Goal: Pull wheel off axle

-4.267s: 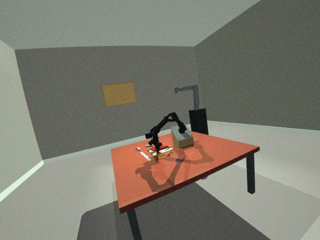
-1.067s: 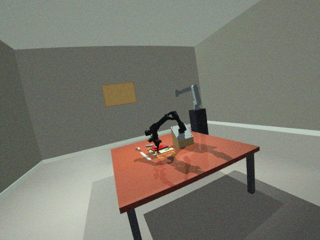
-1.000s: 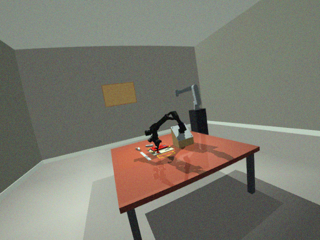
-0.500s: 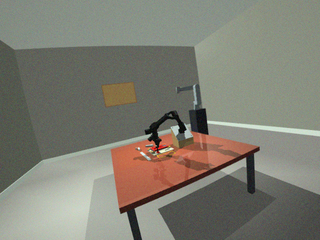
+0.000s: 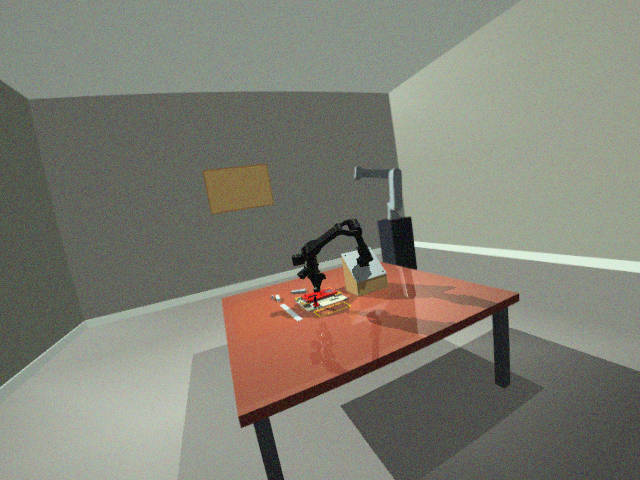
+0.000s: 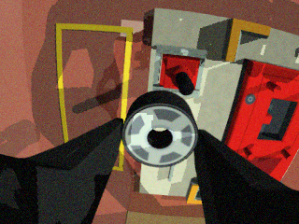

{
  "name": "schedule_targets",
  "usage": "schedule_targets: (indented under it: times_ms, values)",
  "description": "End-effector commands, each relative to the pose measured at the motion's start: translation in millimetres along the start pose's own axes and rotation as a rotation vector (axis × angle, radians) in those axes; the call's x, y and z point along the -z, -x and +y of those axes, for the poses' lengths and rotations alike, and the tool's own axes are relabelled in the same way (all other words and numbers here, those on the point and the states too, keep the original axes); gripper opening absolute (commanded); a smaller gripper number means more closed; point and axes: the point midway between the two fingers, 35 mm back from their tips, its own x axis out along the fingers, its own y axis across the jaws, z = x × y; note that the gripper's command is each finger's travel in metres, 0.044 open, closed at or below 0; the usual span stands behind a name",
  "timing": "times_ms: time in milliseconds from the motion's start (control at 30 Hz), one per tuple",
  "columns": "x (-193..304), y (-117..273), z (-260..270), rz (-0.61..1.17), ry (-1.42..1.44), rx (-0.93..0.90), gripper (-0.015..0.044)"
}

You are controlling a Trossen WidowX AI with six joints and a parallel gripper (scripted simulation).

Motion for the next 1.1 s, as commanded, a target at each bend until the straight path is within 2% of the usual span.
schedule_targets:
  times_ms: [0,733,1067]
  values:
    - [5,2,14,-0.005,0.003,0.000,0.0000]
    - [44,5,76,-0.008,0.010,-0.002,0.0000]
    - [43,-19,76,-0.008,0.011,-0.002,0.0000]
